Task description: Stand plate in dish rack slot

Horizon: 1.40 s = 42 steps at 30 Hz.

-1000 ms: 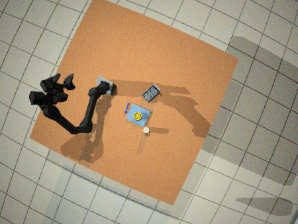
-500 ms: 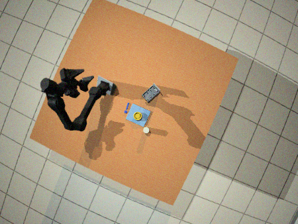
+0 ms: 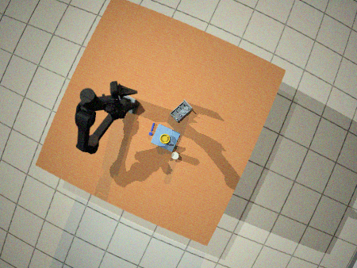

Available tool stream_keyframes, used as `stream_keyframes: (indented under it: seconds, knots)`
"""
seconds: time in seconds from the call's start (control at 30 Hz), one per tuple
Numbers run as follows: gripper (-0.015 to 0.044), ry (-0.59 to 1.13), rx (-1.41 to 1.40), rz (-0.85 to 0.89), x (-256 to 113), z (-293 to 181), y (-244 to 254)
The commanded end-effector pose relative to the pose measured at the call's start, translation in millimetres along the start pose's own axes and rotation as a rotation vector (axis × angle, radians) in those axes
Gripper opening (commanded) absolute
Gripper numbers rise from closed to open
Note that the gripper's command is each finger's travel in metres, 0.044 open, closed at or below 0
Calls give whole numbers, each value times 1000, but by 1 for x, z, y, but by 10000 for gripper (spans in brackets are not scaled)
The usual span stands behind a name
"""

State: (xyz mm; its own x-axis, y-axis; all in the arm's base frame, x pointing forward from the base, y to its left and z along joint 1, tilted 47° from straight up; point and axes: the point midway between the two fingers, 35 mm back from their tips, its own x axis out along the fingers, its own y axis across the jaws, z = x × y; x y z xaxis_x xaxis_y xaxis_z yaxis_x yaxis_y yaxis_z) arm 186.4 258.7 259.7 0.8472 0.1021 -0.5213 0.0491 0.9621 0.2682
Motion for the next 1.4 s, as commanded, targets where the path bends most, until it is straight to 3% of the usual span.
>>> stream_keyframes:
  seconds: [0.0,0.33,0.7,1.37]
  knots:
    - [400,4,-90,-138,35,5,-24]
    - [400,60,-236,-424,99,26,-91]
    - [400,242,-370,-716,146,37,-188]
    - [400,739,-409,-1036,160,16,-367]
